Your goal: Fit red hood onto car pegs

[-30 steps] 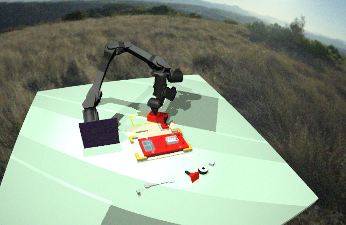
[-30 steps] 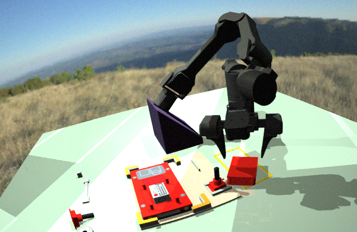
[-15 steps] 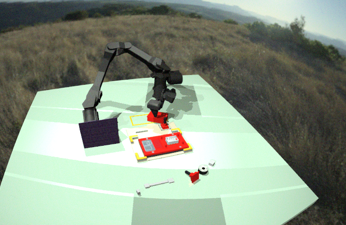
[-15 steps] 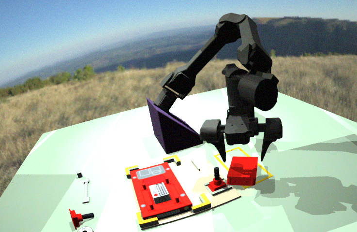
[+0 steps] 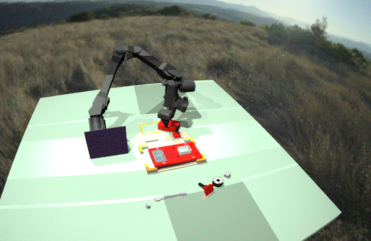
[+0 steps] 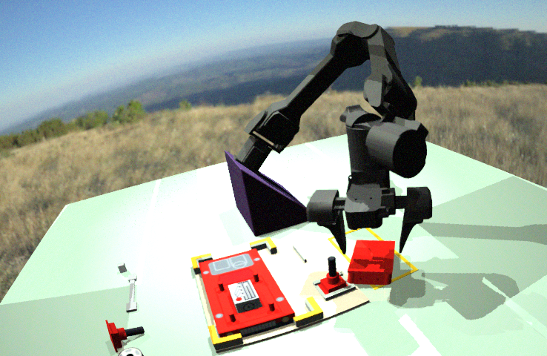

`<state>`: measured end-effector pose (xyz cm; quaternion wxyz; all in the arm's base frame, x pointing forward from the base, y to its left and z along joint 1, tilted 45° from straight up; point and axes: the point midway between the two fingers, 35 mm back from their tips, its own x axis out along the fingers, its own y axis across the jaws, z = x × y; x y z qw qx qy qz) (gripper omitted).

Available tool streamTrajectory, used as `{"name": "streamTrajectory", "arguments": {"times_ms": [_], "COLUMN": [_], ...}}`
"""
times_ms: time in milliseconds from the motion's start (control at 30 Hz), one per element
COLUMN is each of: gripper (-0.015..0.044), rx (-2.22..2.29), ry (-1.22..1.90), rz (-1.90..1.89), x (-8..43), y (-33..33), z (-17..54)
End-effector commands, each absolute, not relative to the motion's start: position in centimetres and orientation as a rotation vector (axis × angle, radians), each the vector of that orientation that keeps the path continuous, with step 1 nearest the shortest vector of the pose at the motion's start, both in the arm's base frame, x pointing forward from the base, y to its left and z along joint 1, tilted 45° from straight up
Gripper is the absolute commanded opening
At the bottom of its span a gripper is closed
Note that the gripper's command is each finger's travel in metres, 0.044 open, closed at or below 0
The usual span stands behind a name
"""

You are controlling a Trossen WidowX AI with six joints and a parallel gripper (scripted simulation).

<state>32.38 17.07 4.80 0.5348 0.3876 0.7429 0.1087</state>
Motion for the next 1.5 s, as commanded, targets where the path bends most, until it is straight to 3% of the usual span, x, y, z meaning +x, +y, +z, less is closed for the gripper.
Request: {"name": "streamTrajectory", "arguments": {"times_ms": [0, 1367, 1467], "gripper": [0.0440, 0.0440, 0.0361], "rx": [0.930, 0.931, 0.925], "ry": [1.773, 1.774, 1.772], "rz": [0.257, 0.257, 0.259], "x": [32.3, 32.0, 32.0], "y": [17.3, 18.6, 18.5], "z": [4.6, 3.2, 3.3]}}
